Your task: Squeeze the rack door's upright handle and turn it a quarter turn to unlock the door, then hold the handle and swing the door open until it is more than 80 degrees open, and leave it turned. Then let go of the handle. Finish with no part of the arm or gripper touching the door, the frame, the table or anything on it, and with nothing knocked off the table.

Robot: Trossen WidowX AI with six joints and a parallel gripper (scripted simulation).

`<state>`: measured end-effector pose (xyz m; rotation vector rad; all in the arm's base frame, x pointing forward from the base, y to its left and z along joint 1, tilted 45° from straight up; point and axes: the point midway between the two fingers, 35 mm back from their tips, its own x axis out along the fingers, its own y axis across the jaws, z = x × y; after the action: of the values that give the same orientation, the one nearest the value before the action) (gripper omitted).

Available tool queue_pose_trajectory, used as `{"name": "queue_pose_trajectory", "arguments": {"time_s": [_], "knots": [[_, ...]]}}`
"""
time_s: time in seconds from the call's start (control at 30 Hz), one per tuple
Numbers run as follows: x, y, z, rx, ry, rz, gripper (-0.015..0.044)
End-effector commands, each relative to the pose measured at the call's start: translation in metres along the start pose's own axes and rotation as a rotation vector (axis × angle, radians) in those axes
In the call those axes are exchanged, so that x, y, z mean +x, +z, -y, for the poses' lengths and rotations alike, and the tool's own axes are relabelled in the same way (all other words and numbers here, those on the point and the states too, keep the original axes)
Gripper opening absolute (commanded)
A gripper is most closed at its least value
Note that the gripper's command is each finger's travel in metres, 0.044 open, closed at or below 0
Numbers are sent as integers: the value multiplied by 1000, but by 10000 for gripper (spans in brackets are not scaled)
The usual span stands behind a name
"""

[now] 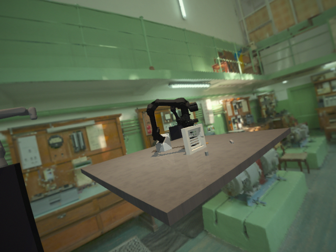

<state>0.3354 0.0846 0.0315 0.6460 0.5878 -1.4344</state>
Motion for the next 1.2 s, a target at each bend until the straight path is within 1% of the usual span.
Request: {"name": "queue_pose_trajectory", "arguments": {"time_s": [0.0,0.57,1.17], "knots": [[0,3,3,-81,-1,5,15],[0,13,18,-439,-3,5,15],[1,42,46,-798,-5,5,15]]}}
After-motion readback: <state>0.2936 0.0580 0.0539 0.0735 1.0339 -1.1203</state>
